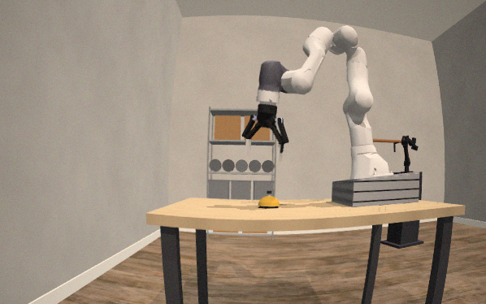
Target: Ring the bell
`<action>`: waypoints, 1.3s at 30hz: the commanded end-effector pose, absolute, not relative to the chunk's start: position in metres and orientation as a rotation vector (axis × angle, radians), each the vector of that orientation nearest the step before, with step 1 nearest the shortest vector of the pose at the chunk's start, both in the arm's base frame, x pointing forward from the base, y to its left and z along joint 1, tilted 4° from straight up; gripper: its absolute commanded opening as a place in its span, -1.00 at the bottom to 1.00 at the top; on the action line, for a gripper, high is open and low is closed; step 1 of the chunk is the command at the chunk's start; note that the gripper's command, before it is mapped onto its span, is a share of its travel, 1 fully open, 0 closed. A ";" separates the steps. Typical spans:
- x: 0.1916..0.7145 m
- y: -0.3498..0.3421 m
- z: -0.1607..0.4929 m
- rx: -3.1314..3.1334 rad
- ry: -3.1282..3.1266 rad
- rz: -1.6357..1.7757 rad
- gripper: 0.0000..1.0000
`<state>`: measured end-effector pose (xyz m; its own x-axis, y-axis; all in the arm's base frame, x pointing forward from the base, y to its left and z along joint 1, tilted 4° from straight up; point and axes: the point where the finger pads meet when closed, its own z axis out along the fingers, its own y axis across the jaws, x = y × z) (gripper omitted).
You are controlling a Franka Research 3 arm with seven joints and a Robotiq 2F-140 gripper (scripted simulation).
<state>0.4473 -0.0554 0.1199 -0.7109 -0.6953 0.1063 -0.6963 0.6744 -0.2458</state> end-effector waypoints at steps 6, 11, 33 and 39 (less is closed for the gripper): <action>0.442 -0.047 0.108 0.808 -3.054 0.336 1.00; 0.440 -0.045 0.105 0.713 -3.087 0.303 1.00; 0.427 -0.032 0.084 0.007 -3.201 0.083 1.00; 0.427 -0.032 0.084 0.007 -3.201 0.083 1.00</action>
<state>0.4269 -0.0327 0.0853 -0.9964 -0.0644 -0.0550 -0.0614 0.9966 -0.0540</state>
